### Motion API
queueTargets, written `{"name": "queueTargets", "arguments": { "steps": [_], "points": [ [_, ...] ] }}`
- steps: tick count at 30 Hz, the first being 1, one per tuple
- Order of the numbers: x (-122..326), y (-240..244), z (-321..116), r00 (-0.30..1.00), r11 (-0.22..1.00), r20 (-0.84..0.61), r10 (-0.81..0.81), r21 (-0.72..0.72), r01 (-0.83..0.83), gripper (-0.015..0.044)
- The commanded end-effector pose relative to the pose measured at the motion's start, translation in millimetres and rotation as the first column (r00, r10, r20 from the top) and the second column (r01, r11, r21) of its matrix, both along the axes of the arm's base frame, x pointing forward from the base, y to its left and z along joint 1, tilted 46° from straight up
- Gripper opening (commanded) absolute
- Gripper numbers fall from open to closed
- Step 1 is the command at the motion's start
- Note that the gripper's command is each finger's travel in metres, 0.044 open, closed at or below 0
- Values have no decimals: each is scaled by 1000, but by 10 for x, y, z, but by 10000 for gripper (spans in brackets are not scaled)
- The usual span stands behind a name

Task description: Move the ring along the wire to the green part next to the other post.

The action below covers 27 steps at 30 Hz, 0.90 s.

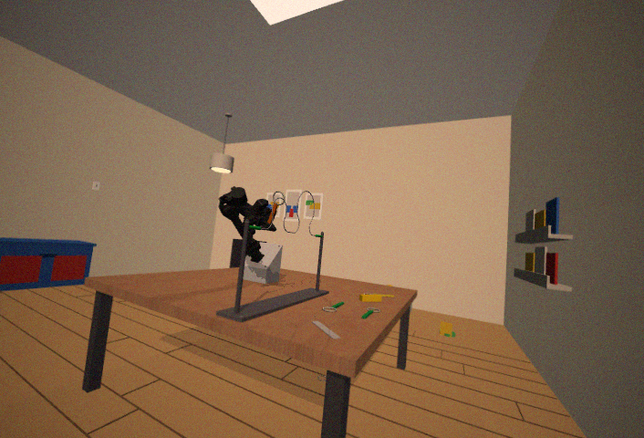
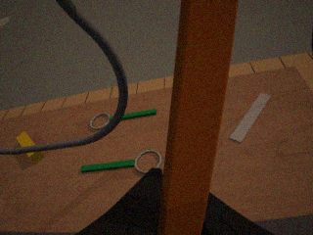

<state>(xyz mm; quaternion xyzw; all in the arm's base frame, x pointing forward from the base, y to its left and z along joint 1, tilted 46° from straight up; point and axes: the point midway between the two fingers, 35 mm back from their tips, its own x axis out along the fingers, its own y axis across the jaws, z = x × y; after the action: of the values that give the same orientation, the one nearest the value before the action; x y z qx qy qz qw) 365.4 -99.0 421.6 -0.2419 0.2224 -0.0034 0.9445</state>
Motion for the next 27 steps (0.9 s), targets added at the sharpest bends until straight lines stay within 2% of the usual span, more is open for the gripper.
{"name": "queueTargets", "arguments": {
  "steps": [1,14,27],
  "points": [
    [-13,-36,21,1000,997,8,-3,-72,4,-150],
    [0,-176,137,999,943,40,-5,-333,18,-150],
    [7,-280,285,997,822,71,3,-568,38,-150]
  ]
}}
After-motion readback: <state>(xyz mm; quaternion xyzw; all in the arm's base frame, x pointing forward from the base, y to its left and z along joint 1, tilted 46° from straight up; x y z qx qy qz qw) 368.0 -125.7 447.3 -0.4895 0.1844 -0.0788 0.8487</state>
